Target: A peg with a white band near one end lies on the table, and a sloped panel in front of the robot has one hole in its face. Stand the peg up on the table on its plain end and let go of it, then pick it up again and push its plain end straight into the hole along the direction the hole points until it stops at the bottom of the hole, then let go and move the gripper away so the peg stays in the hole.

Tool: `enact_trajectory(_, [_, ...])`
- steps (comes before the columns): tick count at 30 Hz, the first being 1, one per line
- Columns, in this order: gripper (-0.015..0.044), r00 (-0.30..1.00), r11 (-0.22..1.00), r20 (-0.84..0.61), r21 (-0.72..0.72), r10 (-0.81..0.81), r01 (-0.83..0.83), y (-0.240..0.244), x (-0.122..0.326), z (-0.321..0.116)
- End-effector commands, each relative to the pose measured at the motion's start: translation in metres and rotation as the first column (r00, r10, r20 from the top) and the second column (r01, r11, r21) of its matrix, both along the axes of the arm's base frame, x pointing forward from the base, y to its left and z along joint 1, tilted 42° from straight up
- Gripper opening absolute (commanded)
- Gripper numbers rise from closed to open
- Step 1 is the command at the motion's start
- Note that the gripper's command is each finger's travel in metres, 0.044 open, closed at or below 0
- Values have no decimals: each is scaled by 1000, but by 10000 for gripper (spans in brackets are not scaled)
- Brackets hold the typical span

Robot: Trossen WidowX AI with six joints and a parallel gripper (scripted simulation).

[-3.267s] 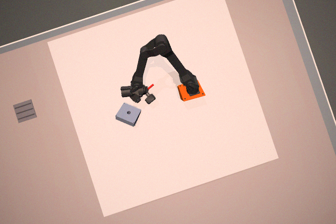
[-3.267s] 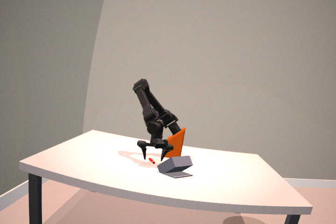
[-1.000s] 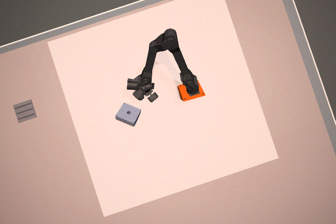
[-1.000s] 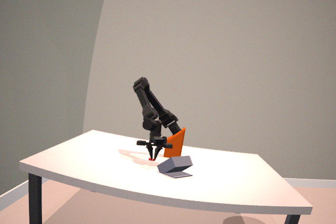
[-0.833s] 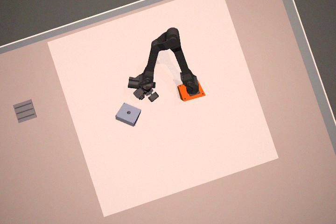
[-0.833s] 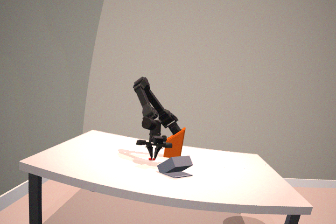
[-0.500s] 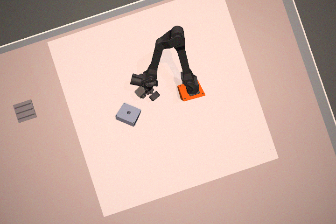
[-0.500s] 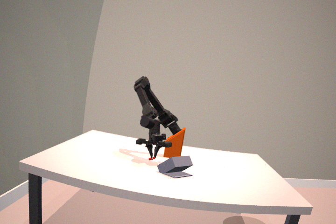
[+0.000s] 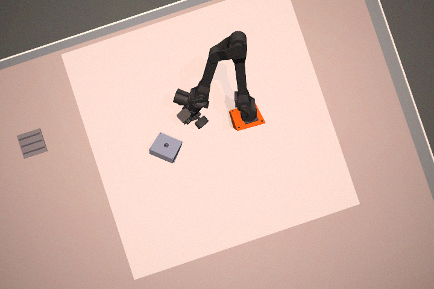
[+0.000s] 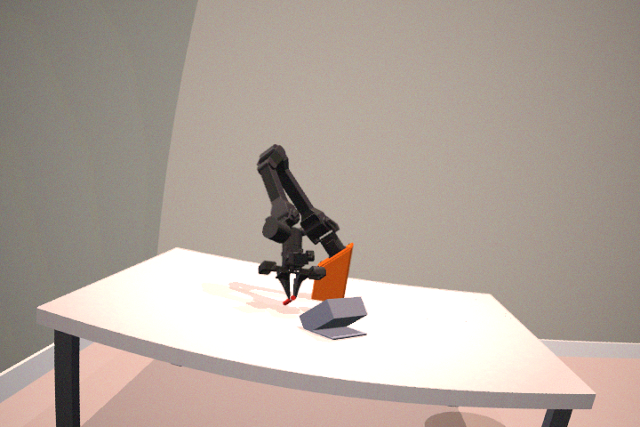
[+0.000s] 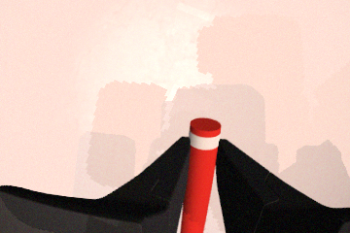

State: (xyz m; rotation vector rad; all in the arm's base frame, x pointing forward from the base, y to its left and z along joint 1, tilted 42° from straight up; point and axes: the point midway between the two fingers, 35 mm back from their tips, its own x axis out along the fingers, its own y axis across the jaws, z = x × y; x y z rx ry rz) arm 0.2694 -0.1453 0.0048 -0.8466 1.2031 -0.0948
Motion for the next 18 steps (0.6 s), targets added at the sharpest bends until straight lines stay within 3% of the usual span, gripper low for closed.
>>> enact_trajectory(1, [49, 999, 1000, 24, 12, 27, -27, 2, -3, 2])
enact_trajectory(18, [49, 985, 991, 129, 57, 114, -122, 3, -13, 8])
